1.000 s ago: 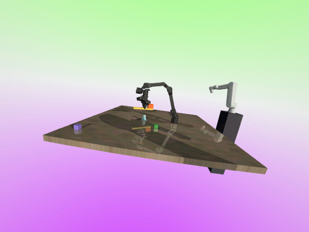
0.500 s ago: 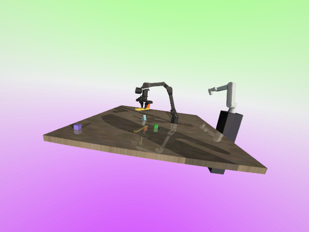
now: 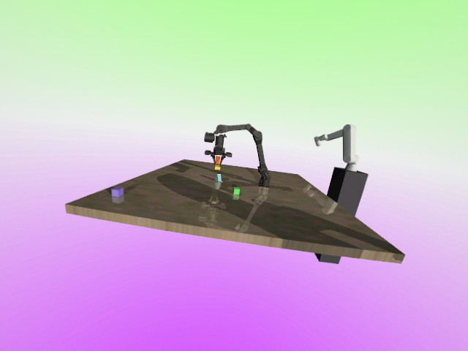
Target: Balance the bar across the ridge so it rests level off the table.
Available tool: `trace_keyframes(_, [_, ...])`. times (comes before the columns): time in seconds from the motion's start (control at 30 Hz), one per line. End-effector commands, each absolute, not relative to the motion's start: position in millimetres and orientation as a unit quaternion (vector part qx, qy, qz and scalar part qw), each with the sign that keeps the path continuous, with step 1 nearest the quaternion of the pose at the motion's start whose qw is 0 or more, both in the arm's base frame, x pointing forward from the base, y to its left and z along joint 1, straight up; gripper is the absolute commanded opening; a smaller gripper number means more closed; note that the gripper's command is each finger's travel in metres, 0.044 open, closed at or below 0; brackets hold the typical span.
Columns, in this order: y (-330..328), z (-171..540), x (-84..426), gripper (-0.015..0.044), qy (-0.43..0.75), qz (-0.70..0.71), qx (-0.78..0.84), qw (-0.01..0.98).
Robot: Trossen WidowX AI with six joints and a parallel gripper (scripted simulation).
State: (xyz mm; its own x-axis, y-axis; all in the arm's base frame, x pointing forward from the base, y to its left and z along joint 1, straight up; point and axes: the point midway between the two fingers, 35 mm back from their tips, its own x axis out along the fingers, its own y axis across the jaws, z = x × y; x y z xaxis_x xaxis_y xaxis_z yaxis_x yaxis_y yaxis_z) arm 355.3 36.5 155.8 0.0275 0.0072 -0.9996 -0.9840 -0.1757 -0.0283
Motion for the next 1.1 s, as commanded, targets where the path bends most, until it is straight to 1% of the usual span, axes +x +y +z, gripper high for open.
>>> trace_keyframes(0.0, [44, 157, 352, 0.0000, 0.403, 0.566, -0.584, 0.420])
trace_keyframes(0.5, [69, 157, 322, 0.0000, 0.228, 0.658, -0.677, 0.239])
trace_keyframes(1.07, [67, 135, 319, 0.0000, 0.226, 0.658, -0.677, 0.238])
